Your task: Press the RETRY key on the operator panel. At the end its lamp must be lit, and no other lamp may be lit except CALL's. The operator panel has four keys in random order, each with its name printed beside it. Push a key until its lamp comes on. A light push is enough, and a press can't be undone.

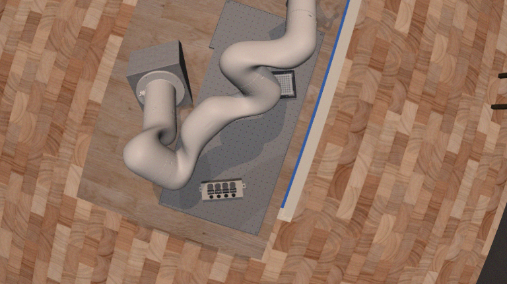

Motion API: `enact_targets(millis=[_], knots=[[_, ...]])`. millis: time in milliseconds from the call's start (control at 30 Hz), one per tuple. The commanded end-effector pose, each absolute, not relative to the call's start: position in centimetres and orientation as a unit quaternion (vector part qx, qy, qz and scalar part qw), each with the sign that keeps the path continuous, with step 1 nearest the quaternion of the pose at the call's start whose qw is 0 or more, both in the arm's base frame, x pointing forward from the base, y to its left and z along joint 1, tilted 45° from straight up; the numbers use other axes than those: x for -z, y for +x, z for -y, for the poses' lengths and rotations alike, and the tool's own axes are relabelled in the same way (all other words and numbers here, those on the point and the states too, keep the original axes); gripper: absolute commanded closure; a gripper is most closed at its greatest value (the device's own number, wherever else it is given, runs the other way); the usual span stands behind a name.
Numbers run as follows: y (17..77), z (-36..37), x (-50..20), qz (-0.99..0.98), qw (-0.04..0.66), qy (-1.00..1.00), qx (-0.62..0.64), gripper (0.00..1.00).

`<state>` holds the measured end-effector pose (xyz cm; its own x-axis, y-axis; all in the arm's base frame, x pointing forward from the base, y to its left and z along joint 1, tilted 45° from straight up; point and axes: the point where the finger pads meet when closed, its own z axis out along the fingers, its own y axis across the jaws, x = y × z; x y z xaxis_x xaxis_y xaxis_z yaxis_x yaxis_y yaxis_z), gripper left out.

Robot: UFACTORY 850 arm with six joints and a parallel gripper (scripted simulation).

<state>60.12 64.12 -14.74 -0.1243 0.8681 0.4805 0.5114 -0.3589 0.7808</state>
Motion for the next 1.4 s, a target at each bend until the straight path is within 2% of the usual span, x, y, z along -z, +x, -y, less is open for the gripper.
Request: enact_targets(millis=[0, 533, 567, 1367], knots=[[60.1, -64.3, 14.6, -0.539, 0.171, 0.639, -0.522, 0.00], [60.1, -64.3, 14.6, -0.539, 0.171, 0.639, -0.522, 0.00], [60.4, -64.1, 14.2, -0.527, 0.175, 0.649, -0.521, 1.00], [66.6, -59.5, 6.6, -0.461, 0.192, 0.698, -0.513, 1.00]])
